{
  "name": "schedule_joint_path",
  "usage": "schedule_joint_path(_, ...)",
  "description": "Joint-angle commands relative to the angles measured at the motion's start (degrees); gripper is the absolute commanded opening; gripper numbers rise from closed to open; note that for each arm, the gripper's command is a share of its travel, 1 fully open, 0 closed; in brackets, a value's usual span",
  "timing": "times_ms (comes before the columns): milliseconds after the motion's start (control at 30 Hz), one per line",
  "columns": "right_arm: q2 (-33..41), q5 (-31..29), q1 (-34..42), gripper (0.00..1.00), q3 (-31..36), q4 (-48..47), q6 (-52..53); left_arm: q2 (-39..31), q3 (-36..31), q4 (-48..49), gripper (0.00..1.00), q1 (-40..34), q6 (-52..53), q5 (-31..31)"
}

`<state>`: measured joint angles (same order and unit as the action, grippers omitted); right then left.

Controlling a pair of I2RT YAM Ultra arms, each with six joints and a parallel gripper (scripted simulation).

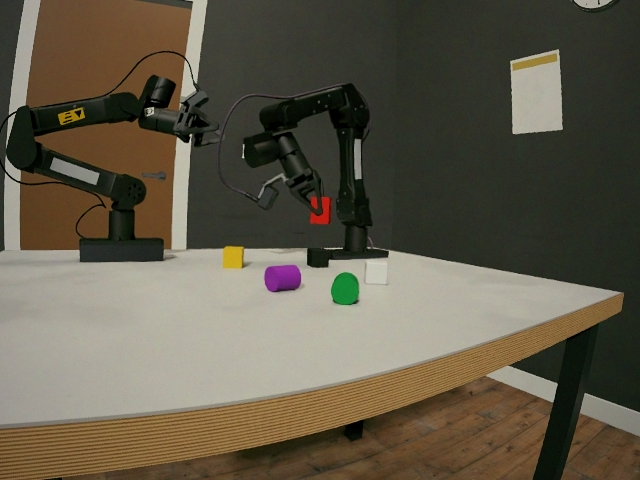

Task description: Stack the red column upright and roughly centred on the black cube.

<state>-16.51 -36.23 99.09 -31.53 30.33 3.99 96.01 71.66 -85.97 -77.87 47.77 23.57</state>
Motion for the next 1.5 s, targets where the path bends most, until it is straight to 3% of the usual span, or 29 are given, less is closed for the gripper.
schedule_joint_path(0, 0.68, 0.06, -0.26, 1.0, -0.25, -0.47, -0.07, 0.5, -1.59, 2.24, 0.35, -0.6, -0.41, 0.14)
schedule_joint_path(700, 0.68, 0.06, -0.26, 1.0, -0.25, -0.47, -0.07, 2.88, -7.39, 10.25, 0.35, -1.03, -0.83, -0.11)
schedule_joint_path(1467, 0.68, 0.06, -0.26, 1.0, -0.25, -0.47, -0.07, 3.41, -8.9, 12.62, 0.35, -1.04, -0.76, -0.1)
